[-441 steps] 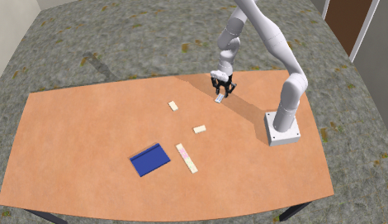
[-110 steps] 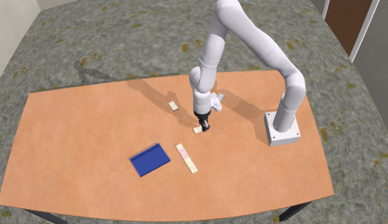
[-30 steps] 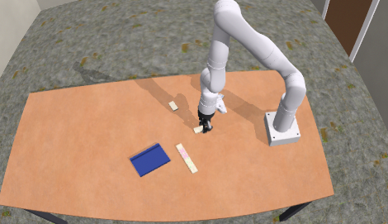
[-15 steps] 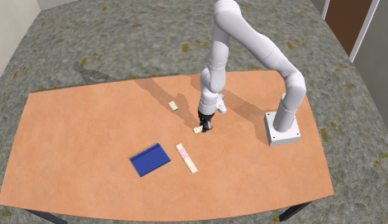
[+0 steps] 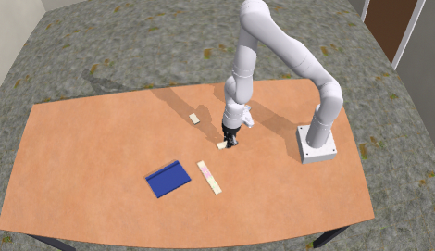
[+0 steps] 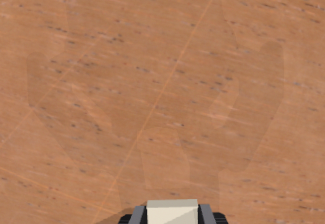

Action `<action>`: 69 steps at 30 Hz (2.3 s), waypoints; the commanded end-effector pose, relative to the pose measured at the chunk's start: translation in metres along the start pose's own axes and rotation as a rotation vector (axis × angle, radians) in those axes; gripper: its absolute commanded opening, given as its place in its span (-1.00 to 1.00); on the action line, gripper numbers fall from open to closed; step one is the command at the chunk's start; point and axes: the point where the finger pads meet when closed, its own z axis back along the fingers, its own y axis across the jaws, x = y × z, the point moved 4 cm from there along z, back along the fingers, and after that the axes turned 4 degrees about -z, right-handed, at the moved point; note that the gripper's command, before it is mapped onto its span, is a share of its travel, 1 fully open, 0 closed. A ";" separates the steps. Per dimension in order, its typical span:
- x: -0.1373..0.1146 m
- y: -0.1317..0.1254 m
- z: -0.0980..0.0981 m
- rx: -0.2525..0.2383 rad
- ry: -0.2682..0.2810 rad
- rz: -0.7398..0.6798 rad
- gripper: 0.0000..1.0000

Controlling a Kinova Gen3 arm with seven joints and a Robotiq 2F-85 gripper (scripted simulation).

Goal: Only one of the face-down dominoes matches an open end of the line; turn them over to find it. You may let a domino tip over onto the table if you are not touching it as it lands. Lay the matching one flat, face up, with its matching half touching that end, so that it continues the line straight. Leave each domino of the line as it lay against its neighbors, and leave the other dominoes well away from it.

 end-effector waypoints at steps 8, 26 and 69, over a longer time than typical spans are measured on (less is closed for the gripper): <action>0.000 0.000 0.000 0.000 -0.001 0.000 -0.39; 0.002 0.000 0.012 0.000 -0.001 0.000 -0.39; 0.017 0.001 0.119 0.000 -0.001 0.000 -0.39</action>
